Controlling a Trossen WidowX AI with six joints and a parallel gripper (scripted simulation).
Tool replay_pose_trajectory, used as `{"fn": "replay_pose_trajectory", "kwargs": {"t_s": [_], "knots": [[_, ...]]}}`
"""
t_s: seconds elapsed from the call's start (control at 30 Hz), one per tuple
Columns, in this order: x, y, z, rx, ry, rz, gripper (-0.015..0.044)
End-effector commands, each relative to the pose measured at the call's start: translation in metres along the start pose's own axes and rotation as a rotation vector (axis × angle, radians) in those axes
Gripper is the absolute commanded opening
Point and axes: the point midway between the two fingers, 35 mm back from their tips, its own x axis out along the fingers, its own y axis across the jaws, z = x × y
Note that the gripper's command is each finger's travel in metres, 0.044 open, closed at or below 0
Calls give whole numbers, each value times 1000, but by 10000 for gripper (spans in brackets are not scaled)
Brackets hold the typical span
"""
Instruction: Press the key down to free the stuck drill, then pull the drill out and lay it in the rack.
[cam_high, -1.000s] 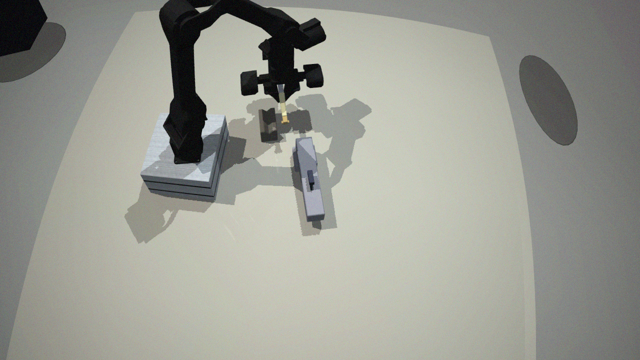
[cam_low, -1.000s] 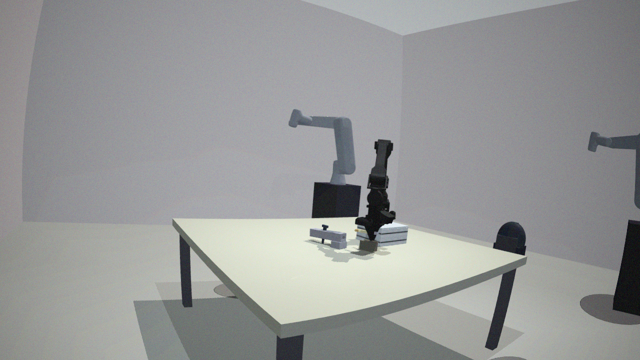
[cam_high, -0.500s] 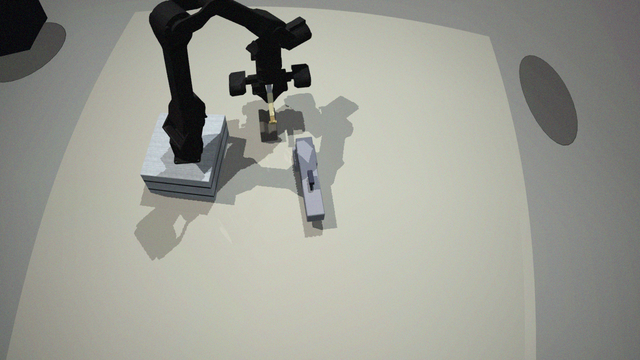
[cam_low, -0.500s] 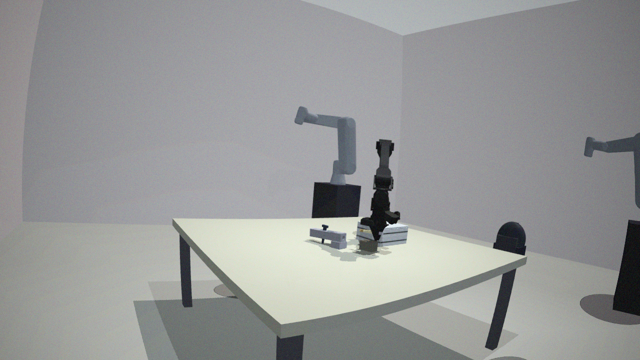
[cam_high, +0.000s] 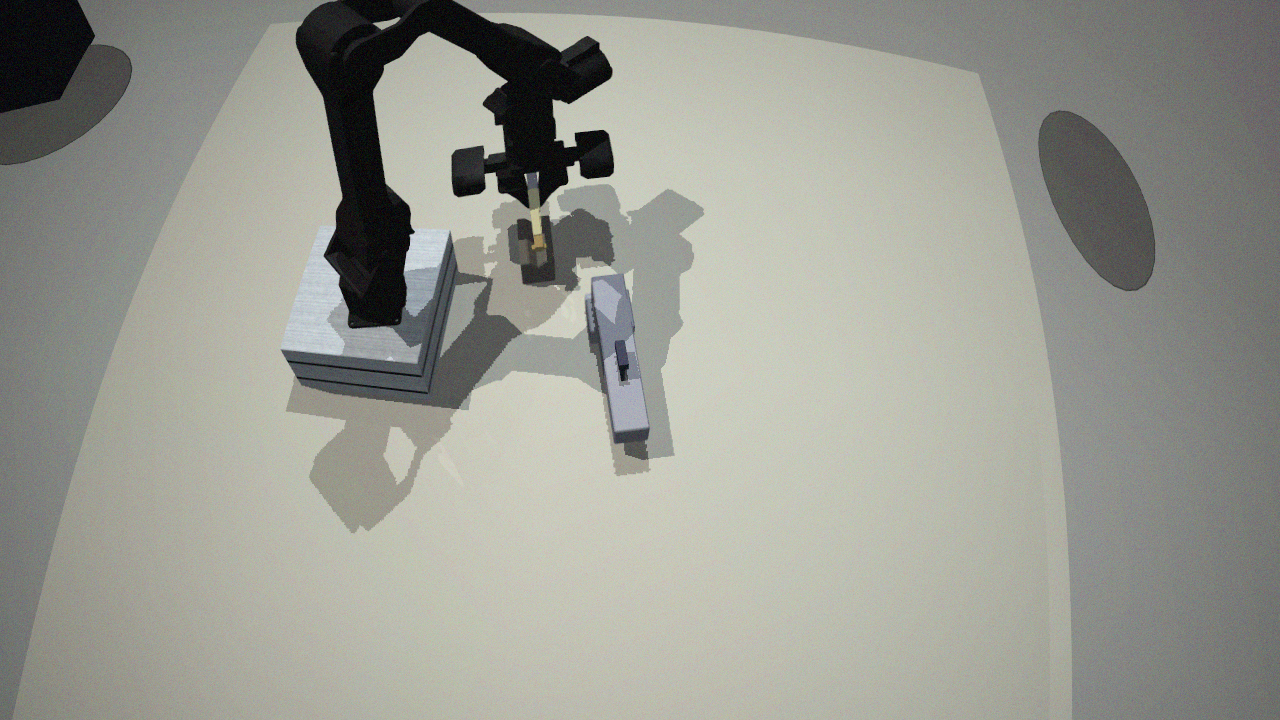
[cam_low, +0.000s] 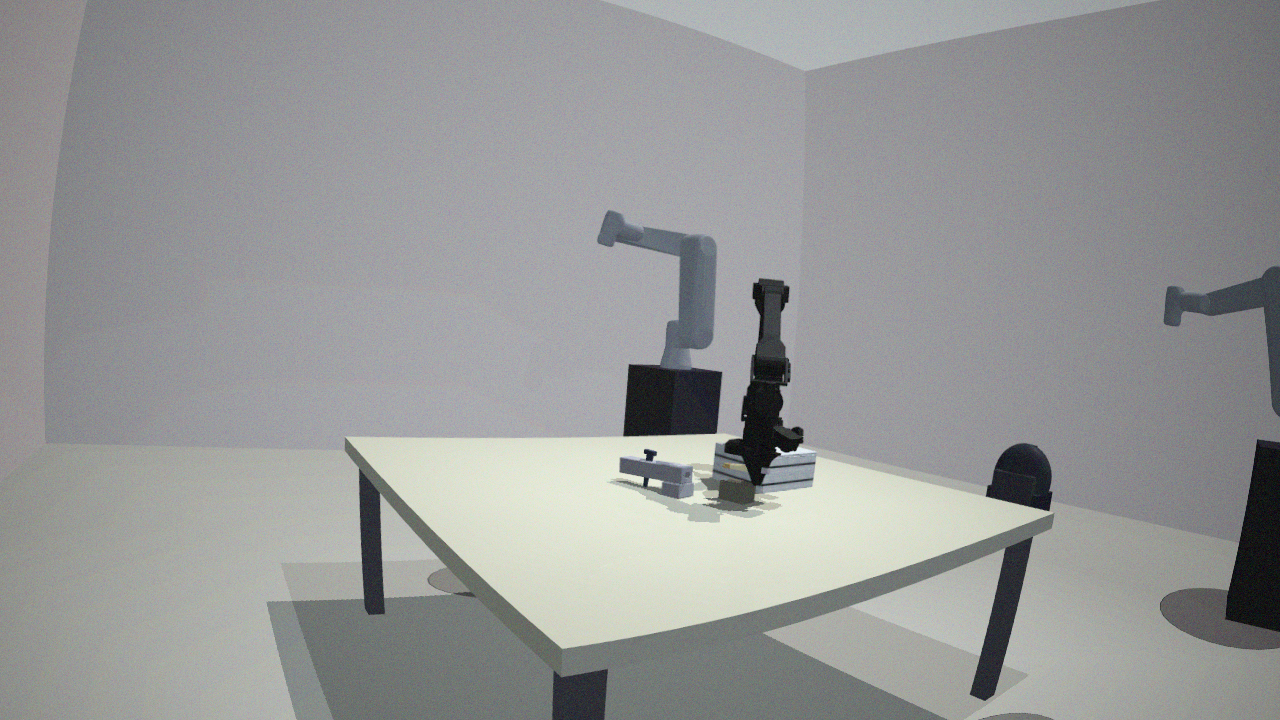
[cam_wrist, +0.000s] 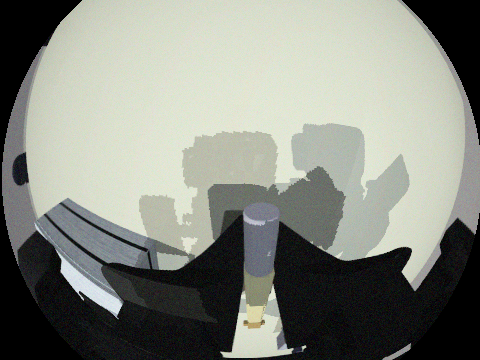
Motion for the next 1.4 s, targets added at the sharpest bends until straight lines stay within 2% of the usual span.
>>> {"fn": "replay_pose_trajectory", "kwargs": {"t_s": [0.0,1.3,1.37], "knots": [[8,2,-1,6,6,9,0],[44,5,-2,6,6,9,0],[38,3,1,0,-9,5,53]]}}
